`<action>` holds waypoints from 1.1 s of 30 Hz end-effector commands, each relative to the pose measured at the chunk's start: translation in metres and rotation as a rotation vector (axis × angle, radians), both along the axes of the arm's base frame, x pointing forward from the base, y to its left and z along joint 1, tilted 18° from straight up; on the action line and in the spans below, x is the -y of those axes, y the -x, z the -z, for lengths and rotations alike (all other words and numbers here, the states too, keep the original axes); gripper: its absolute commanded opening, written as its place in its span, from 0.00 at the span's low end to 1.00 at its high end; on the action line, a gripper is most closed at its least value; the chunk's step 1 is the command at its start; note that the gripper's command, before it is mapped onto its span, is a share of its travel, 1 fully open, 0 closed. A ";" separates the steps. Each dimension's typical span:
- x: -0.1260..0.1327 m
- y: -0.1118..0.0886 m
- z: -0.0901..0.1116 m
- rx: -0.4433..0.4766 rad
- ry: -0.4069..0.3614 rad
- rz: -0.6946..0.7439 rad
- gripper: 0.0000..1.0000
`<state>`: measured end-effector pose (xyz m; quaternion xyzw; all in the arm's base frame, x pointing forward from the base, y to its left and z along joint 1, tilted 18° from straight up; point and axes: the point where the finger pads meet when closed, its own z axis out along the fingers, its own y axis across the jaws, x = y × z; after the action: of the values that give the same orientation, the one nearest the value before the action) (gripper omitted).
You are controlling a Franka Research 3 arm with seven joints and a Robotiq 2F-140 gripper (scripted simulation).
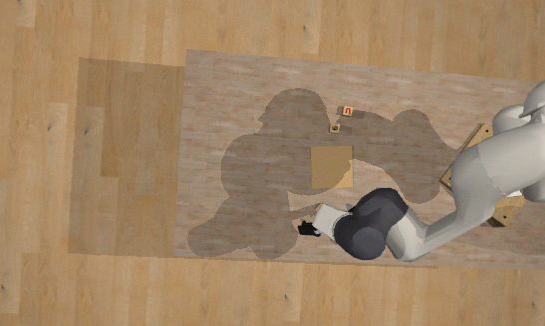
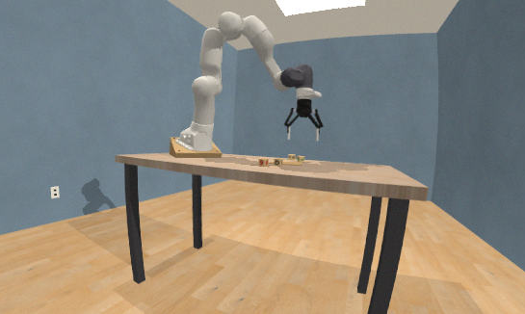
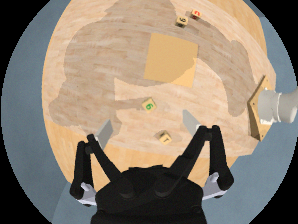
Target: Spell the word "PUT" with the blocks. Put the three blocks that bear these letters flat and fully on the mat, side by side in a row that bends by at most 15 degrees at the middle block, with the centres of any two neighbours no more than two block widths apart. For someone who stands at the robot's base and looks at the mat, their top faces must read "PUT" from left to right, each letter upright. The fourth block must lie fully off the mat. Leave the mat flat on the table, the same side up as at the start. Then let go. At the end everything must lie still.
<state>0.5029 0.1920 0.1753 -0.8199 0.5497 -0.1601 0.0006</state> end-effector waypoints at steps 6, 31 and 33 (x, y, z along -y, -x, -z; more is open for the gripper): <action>0.001 0.002 0.000 -0.037 0.056 -0.195 1.00; 0.002 0.002 0.000 -0.095 0.143 -0.508 1.00; 0.002 0.003 0.000 -0.100 0.150 -0.533 1.00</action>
<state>0.5012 0.1913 0.1750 -0.9197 0.3588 -0.1555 -0.0340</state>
